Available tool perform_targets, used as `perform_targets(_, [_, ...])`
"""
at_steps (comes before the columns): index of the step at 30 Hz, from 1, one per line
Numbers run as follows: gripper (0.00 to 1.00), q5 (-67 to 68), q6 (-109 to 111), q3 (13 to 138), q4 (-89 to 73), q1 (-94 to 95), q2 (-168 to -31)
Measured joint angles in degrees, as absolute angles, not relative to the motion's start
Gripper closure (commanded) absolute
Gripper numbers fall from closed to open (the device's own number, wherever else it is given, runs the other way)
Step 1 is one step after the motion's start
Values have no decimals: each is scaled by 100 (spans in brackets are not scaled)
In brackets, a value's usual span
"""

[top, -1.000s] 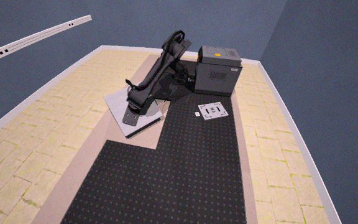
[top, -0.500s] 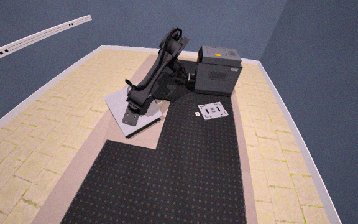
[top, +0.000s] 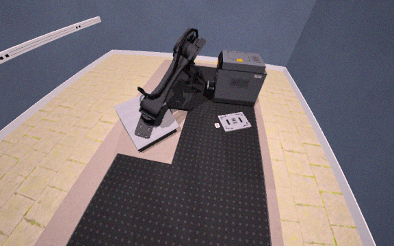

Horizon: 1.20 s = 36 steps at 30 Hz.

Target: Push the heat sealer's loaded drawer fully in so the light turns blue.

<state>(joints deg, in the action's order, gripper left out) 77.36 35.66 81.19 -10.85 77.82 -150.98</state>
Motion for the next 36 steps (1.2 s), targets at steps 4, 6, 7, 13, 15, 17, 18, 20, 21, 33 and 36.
perform_targets(4, [70, 7745, 3267, 8211, -1455, 7865, -15098])
perform_targets(6, [70, 7745, 3105, 8261, -1653, 7913, -15098])
perform_targets(7, [70, 7745, 3024, 8287, -1756, 7937, -15098])
perform_targets(13, [70, 7747, 2563, 8447, -2327, 8066, -15102])
perform_targets(15, [70, 7747, 2397, 8530, -2532, 8088, -15144])
perform_targets(17, [70, 7747, 2226, 8600, -2744, 8117, -15183])
perform_targets(18, [70, 7747, 2139, 8632, -2856, 8134, -15200])
perform_targets(20, [70, 7747, 1957, 8696, -3085, 8178, -15231])
perform_targets(21, [70, 7745, 1865, 8729, -3203, 8202, -15244])
perform_targets(33, [70, 7730, 1050, 9170, -4261, 8302, -15426])
perform_targets(36, [70, 7730, 930, 9233, -4418, 8302, -15465])
